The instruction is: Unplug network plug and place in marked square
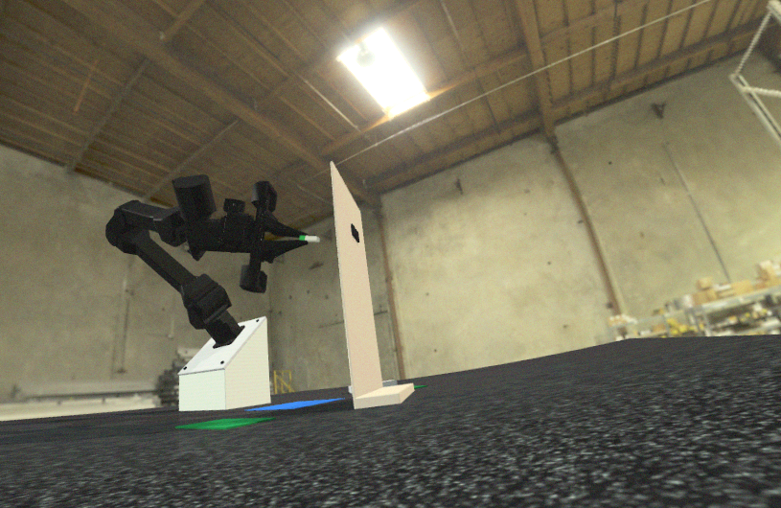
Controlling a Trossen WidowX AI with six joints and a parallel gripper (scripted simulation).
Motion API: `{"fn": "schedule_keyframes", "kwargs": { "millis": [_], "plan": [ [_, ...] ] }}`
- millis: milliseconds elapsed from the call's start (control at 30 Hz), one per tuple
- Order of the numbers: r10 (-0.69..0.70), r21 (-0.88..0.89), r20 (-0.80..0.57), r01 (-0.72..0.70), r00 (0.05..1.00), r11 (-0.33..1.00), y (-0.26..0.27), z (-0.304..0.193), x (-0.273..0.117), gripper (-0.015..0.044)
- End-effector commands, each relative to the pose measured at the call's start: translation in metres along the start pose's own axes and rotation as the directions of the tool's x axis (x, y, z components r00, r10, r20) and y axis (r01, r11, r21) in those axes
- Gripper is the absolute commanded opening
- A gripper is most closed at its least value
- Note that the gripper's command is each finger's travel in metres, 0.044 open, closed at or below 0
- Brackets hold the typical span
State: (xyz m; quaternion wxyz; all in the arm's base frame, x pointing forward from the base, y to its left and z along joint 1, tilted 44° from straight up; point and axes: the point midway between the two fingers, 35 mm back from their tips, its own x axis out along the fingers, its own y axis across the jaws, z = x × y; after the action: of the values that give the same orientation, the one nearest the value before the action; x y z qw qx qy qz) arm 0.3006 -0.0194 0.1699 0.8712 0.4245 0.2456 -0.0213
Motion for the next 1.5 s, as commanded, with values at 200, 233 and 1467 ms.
{"fn": "schedule_keyframes", "kwargs": {
  "millis": [200, 233, 1467],
  "plan": [
    [-0.17, 0.129, 0.048, 0.163, 0.984, 0.978, -0.042, -0.016, 0.025, 0.0],
    [-0.188, 0.139, 0.055, 0.179, 0.981, 0.974, -0.046, -0.017, 0.027, 0.0],
    [-0.659, 0.429, 0.423, 0.502, 0.622, 0.751, -0.171, -0.066, 0.009, 0.0]
  ]
}}
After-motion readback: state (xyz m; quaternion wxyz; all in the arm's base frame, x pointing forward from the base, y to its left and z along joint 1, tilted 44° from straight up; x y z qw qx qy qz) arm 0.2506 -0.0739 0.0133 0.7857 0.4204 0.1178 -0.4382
